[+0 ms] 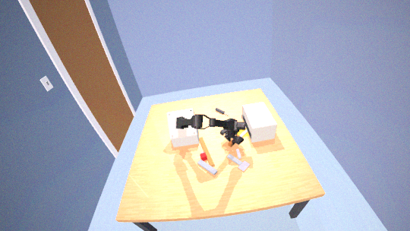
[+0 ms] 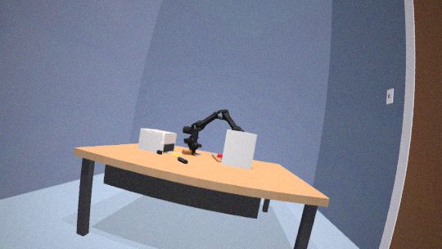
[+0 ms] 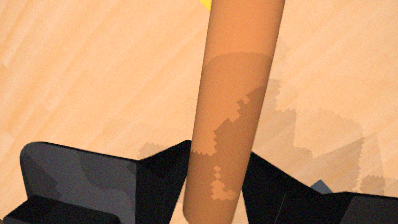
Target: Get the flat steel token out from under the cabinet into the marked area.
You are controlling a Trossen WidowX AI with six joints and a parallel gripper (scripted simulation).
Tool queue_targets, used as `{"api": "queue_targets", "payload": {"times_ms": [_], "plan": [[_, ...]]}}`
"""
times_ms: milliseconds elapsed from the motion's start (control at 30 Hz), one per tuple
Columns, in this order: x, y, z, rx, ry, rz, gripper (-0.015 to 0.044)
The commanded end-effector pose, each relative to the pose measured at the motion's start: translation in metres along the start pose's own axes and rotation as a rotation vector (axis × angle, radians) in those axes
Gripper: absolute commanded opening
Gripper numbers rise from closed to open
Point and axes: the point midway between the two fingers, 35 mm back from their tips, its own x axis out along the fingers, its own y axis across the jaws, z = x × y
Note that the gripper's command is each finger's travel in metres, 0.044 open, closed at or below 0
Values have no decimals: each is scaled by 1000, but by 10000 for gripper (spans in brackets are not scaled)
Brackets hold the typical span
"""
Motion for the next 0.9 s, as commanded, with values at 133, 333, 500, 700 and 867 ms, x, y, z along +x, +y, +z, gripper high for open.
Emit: {"api": "queue_targets", "payload": {"times_ms": [133,333,500,700,867], "plan": [[1,4,0,-2,-5,10,0],[1,3,-7,-3,-5,10,0],[1,2,-15,-3,-5,10,0],[1,1,-24,-3,-5,10,0],[1,0,-31,-3,-4,10,0]]}}
